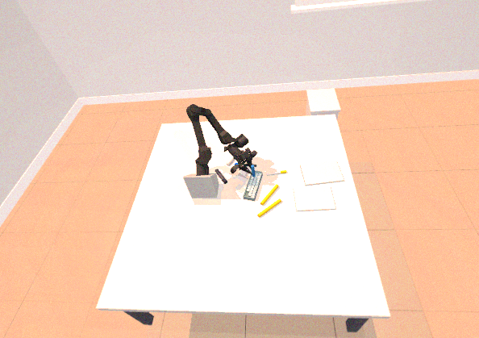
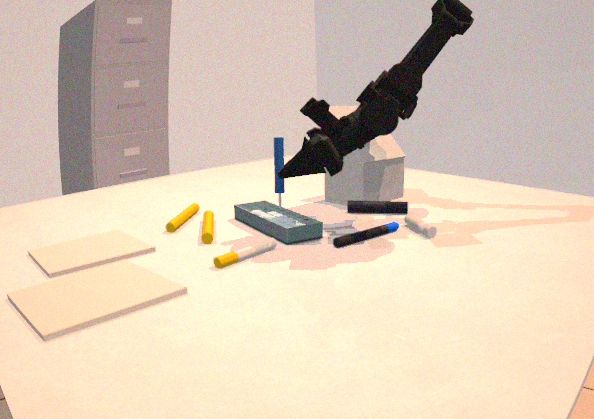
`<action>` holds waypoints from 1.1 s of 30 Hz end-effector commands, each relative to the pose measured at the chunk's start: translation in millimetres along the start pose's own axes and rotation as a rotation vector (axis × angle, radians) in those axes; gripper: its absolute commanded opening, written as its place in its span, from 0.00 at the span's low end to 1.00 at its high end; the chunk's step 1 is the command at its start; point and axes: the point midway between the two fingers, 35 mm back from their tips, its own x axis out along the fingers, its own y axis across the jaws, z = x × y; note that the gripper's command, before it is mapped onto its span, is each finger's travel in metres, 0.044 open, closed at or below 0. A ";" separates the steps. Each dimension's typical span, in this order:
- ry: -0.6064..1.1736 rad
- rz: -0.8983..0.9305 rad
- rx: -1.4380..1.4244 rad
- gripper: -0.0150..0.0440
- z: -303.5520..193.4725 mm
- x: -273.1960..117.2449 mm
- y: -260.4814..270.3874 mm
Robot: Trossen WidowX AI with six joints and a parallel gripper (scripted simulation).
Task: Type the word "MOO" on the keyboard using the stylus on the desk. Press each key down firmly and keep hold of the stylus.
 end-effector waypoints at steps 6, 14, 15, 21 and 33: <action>-0.003 0.002 0.002 0.39 7.2 -4.1 0.2; -0.002 0.002 0.000 0.25 6.6 -4.1 0.2; -0.001 0.002 0.000 0.25 5.1 -3.3 0.1; 0.001 0.001 -0.003 0.25 -6.2 2.1 -0.8; 0.002 0.000 -0.002 0.39 -8.3 5.0 0.9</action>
